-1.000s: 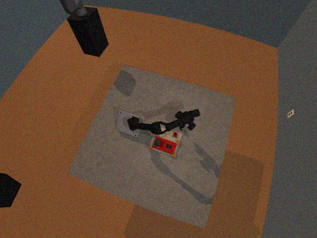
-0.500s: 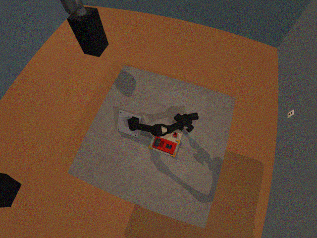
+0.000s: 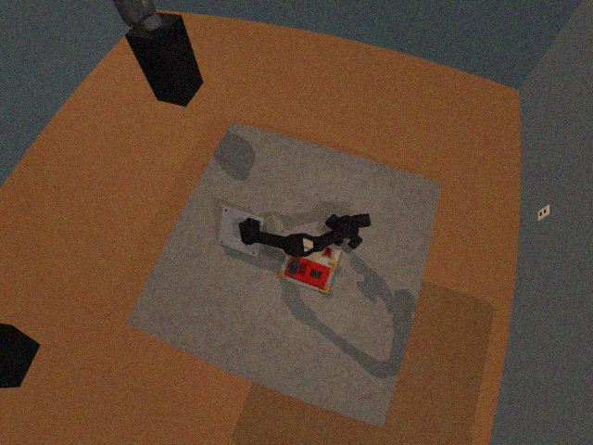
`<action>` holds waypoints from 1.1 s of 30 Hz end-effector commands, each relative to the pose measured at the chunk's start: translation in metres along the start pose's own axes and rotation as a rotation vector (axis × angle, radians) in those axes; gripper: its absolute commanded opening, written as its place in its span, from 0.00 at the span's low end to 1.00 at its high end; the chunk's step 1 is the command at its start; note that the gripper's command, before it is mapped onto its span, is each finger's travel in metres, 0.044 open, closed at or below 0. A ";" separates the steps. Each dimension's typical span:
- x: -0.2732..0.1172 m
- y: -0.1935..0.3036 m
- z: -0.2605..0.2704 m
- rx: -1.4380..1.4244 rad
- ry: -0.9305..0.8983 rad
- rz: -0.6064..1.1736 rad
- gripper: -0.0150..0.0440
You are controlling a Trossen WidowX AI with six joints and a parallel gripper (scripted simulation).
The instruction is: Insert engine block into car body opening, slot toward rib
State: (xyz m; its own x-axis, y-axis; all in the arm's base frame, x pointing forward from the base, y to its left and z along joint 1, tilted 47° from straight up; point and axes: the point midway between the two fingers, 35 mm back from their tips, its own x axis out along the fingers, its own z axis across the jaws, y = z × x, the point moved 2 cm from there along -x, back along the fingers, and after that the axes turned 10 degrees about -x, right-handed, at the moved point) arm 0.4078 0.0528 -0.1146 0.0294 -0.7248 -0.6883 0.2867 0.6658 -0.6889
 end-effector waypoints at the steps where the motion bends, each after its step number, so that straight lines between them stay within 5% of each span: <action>1: 0.010 -0.001 -0.003 -0.008 0.005 -0.008 1.00; 20: 0.038 -0.002 -0.003 -0.006 0.002 -0.010 1.00; 31: 0.038 -0.002 -0.003 -0.006 0.002 -0.010 0.51; 33: 0.038 -0.002 -0.003 -0.006 0.002 -0.010 0.49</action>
State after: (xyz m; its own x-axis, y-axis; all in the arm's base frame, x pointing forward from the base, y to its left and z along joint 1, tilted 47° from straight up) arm 0.4068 0.0251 -0.1389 0.0257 -0.7282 -0.6849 0.2863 0.6617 -0.6929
